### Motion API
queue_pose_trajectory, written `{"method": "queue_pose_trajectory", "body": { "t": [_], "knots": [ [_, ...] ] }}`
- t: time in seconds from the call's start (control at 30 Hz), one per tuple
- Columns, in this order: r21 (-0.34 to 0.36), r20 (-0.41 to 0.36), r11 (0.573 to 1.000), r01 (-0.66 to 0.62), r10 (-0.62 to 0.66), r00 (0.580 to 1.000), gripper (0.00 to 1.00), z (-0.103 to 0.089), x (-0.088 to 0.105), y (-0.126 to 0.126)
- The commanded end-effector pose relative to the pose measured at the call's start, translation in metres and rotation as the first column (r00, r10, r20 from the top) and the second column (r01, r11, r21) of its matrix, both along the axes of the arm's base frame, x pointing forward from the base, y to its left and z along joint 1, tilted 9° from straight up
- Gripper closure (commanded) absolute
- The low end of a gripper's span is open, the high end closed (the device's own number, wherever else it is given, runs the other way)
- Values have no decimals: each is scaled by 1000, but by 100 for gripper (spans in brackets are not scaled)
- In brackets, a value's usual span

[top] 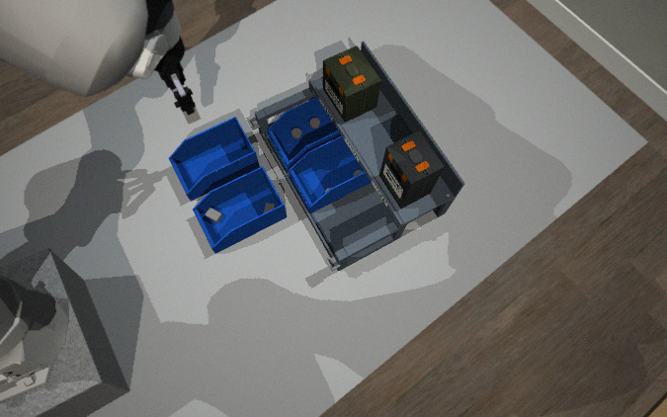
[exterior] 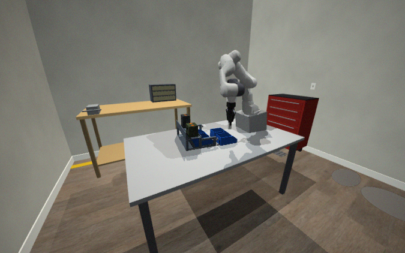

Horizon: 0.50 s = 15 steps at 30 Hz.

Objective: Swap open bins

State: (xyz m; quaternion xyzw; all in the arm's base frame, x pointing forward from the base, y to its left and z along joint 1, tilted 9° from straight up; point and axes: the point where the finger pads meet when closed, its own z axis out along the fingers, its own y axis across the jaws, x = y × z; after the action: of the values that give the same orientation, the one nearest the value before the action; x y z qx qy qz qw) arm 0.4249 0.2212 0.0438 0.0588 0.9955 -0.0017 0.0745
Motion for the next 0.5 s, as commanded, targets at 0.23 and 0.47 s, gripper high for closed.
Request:
{"method": "queue_pose_trajectory", "body": {
  "t": [0.23, 0.47],
  "knots": [
    [-2, 3, 1000, -3, 3, 1000, 100, 10, -13, -128],
    [-2, 3, 1000, -3, 3, 1000, 85, 10, -13, -128]
  ]
}}
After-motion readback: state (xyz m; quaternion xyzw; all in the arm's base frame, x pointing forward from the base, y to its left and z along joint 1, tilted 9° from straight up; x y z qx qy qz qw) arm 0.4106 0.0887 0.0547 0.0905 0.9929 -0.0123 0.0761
